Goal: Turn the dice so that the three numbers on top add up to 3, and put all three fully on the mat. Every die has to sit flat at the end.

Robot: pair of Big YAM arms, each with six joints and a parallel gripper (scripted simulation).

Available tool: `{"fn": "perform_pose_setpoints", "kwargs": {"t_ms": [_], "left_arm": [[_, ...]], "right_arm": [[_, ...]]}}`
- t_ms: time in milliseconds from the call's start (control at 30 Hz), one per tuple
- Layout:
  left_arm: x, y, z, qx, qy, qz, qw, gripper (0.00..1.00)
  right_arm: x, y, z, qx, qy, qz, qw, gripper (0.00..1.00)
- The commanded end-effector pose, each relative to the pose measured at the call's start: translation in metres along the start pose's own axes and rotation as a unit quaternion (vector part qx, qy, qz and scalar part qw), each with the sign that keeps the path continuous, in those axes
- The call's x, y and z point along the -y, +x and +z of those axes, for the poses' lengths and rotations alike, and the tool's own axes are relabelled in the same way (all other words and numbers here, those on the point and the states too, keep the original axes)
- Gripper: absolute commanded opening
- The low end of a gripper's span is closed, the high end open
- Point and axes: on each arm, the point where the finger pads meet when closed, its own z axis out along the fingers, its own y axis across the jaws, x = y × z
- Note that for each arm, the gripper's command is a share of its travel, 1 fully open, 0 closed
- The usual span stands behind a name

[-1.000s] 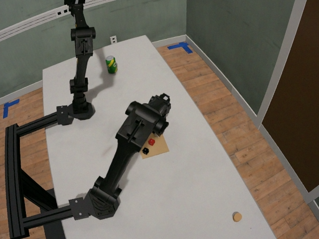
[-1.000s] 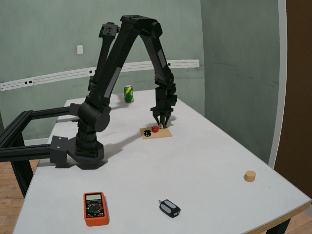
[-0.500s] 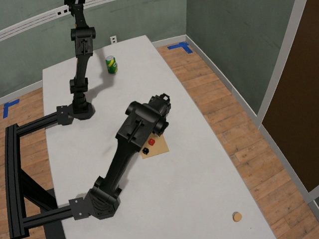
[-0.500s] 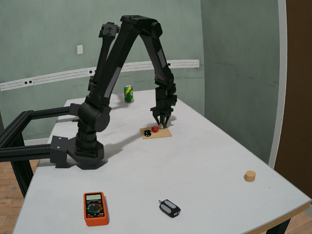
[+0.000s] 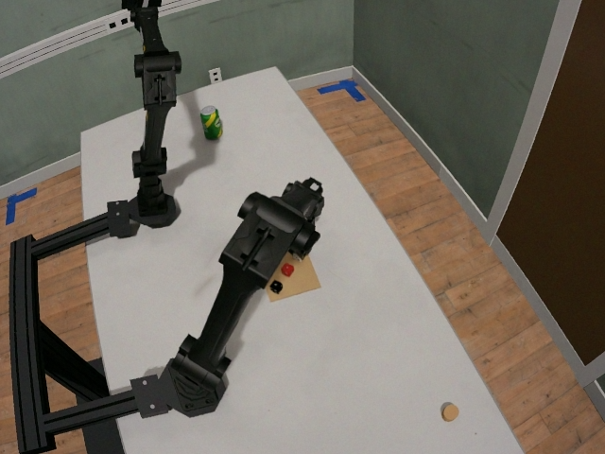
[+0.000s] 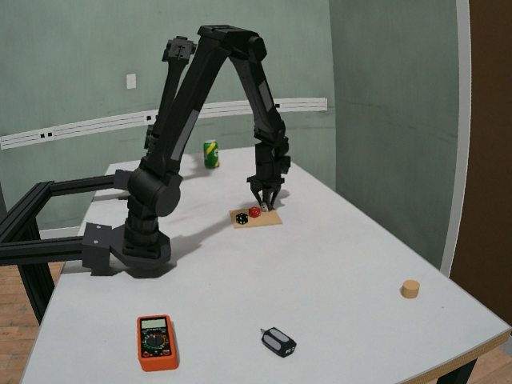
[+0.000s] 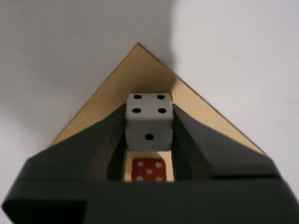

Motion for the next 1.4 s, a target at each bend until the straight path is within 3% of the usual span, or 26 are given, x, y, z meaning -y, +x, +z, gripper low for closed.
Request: {"fn": "perform_pose_setpoints", "kwargs": {"t_ms": [0,200,633,1000,1233,1367], "left_arm": [[-0.006,-0.005,-0.005,0.002,-0.008,0.008,1.0,1.0],[-0.006,-0.005,-0.005,0.002,-0.008,0.008,1.0,1.0],[-0.006,-0.005,-0.005,0.002,-0.008,0.008,1.0,1.0],[-0.006,-0.005,-0.005,0.002,-0.008,0.008,1.0,1.0],[-0.006,-0.005,-0.005,0.002,-0.008,0.008,1.0,1.0],[-0.006,-0.005,-0.005,0.002,-0.008,0.008,1.0,1.0]], "right_arm": [[0.004,-0.002,0.009,0.0,-0.002,0.004,1.0,0.2],[0.004,-0.002,0.009,0.0,-0.002,0.004,1.0,0.2],[0.004,-0.002,0.009,0.0,-0.002,0.004,1.0,0.39],[0.004,-0.002,0.009,0.0,-0.002,0.004,1.0,0.39],[-0.002,-0.026,-0.036,0.033,-0.006,0.008,0.999,0.39],[-0.002,-0.025,-0.044,0.032,-0.006,0.008,0.999,0.39]]}}
